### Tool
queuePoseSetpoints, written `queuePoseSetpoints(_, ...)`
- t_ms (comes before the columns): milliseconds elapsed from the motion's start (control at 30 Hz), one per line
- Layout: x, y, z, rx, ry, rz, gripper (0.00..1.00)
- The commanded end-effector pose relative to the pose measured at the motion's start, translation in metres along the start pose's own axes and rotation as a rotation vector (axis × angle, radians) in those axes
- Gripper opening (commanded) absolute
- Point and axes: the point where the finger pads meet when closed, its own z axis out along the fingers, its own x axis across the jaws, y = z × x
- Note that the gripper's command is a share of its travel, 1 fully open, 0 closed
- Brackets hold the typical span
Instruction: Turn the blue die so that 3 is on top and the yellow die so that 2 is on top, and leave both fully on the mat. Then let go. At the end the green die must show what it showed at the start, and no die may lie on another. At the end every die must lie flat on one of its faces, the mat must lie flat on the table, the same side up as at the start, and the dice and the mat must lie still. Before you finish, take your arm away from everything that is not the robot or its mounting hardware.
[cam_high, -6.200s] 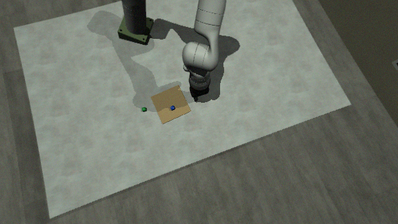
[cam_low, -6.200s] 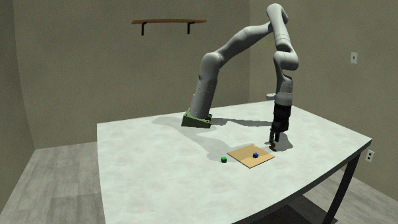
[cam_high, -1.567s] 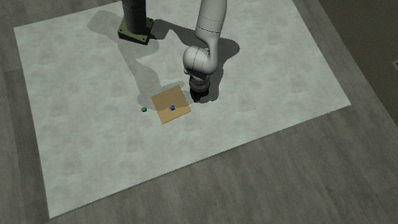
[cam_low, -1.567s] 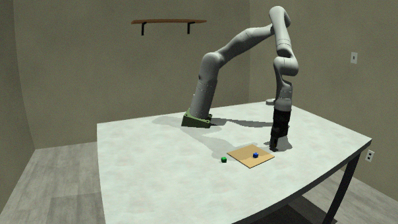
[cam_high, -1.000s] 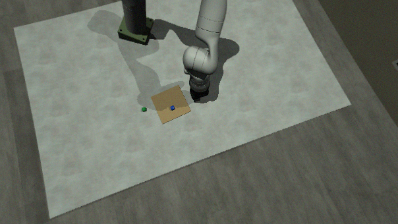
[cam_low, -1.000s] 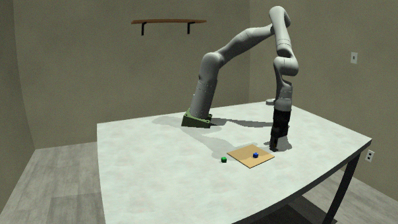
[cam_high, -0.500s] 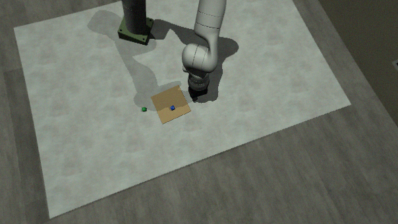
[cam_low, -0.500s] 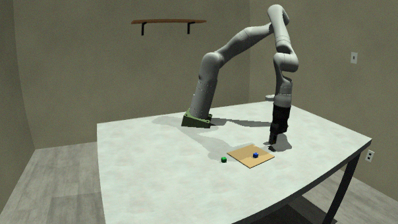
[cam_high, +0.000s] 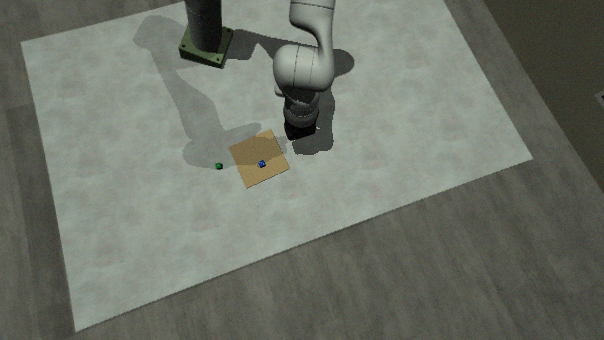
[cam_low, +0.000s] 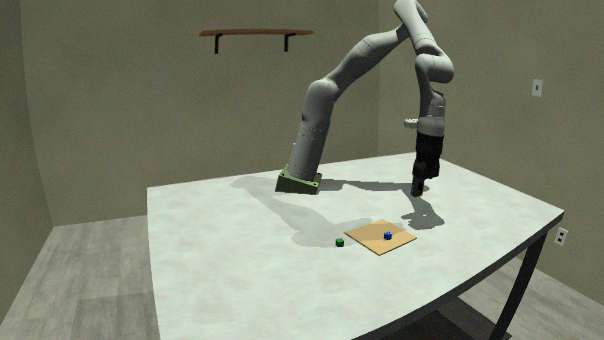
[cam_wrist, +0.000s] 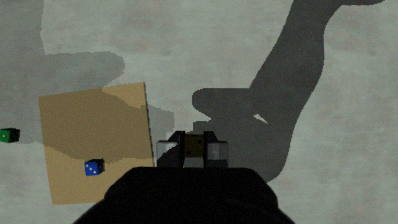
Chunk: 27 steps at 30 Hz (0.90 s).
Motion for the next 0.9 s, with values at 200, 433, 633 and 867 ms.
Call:
queuePoseSetpoints(200,0.008,0.003,-0.016,-0.014,0.015,-0.012,0.34)
queuePoseSetpoints(433,0.008,0.003,-0.016,-0.014,0.015,-0.012,0.34)
queuePoseSetpoints(633,-0.003,0.004,-0.016,-0.013,0.014,-0.019,0.34)
queuePoseSetpoints(867,-0.047,0.004,-0.016,-0.012,0.012,-0.049,0.34)
